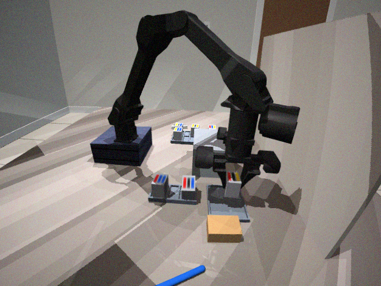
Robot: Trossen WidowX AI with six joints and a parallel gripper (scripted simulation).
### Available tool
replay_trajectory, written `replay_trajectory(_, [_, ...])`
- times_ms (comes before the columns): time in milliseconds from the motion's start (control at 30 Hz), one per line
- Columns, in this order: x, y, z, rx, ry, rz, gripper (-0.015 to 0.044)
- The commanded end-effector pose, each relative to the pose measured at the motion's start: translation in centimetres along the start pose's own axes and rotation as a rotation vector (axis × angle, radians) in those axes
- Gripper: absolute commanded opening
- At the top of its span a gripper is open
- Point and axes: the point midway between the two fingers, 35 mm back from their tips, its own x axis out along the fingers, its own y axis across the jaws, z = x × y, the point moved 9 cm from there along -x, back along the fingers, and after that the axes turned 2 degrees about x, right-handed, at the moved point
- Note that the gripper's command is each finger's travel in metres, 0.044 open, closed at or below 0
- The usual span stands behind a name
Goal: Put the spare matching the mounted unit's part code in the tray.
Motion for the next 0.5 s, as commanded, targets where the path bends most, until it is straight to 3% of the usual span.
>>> replay_trajectory(0, [0.5, 0.2, 0.0, -0.005, 0.002, 0.006, 0.0])
replay_trajectory(467, [1.8, 0.4, 0.1, -0.005, 0.002, 0.006, 0.0])
